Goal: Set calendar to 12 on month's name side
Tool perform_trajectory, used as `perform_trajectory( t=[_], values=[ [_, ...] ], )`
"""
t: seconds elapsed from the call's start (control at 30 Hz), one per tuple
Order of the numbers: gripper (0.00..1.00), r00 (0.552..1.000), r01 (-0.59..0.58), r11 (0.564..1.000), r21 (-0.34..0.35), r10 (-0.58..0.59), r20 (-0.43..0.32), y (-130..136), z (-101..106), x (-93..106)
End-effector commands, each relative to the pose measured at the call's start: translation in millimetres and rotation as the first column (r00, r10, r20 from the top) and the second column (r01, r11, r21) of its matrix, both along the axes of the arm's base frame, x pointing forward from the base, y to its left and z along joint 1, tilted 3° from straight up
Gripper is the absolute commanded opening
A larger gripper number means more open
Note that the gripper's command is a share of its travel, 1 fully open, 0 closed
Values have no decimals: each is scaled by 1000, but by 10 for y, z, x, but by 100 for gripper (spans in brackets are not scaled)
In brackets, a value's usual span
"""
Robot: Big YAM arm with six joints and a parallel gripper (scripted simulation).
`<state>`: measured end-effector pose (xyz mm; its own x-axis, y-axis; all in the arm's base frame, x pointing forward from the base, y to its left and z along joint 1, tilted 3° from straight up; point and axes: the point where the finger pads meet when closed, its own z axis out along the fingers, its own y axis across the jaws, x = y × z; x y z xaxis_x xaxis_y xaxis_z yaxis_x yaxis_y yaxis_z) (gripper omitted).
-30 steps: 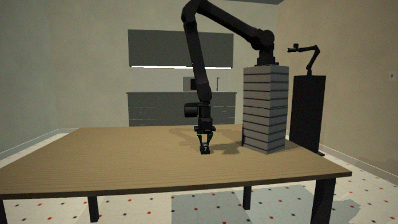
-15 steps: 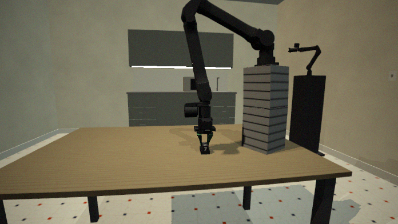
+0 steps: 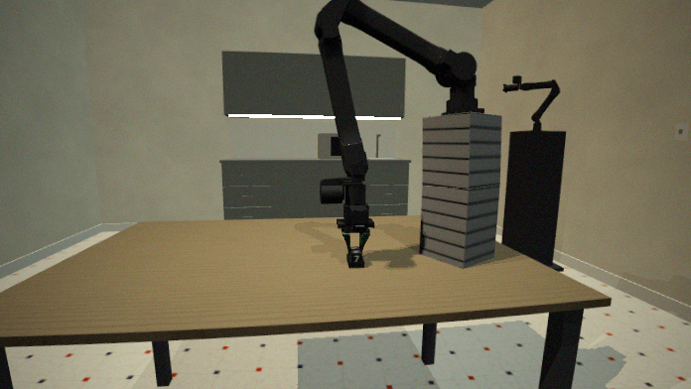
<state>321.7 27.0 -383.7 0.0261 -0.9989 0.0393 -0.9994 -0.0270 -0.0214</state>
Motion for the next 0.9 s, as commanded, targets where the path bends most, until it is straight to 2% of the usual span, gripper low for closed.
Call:
perform_trajectory(
  t=[0.0,0.87],
  values=[
    [25,1000,7,1000,6,-8,10,-41,127,45],
    [25,1000,11,1000,5,-11,3,-40,203,24]
  ],
)
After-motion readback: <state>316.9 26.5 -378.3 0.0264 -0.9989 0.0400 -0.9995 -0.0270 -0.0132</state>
